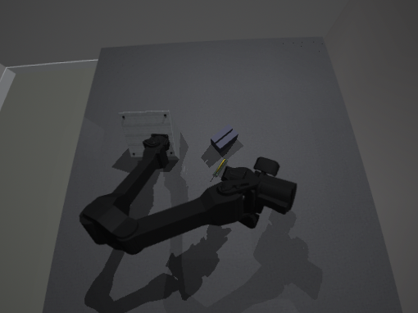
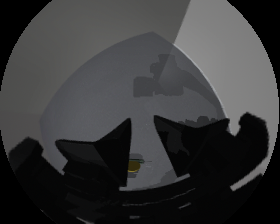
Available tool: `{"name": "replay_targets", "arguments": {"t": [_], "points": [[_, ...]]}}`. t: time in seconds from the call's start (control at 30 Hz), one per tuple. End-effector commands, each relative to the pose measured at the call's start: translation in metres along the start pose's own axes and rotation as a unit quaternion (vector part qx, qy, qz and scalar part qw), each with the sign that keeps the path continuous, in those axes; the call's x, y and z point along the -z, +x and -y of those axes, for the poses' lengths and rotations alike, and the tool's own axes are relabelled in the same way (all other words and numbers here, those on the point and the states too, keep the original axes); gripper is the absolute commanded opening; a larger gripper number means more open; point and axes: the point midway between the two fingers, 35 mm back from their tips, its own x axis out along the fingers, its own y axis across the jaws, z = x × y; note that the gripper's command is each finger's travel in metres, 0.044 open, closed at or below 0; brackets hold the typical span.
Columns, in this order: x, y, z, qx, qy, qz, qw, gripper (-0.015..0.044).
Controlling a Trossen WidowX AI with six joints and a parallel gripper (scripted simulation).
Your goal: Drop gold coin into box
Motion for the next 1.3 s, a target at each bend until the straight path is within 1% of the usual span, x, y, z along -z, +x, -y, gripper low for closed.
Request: {"name": "replay_targets", "arguments": {"t": [0.0,0.03,0.1,0.2,0.23,0.27,0.3,0.43,0.63,0.77,1.27], "points": [[0.049,-0.007,-0.036,-0.046,-0.208,-0.067,0.975,0.0161],[0.064,-0.01,-0.043,-0.058,-0.269,-0.086,0.957,0.0161],[0.096,-0.018,-0.053,-0.085,-0.396,-0.125,0.906,0.0161],[0.141,-0.035,-0.057,-0.122,-0.567,-0.181,0.794,0.0161],[0.152,-0.04,-0.055,-0.132,-0.61,-0.195,0.757,0.0161],[0.158,-0.043,-0.054,-0.137,-0.634,-0.204,0.733,0.0161],[0.16,-0.044,-0.053,-0.139,-0.642,-0.207,0.725,0.0161],[0.152,-0.04,-0.054,-0.139,-0.642,-0.207,0.725,0.0161],[0.153,-0.038,-0.054,-0.139,-0.642,-0.207,0.726,0.0161],[0.168,-0.011,-0.052,-0.138,-0.642,-0.207,0.726,0.0161],[0.179,0.011,-0.051,-0.138,-0.642,-0.206,0.726,0.0161]]}}
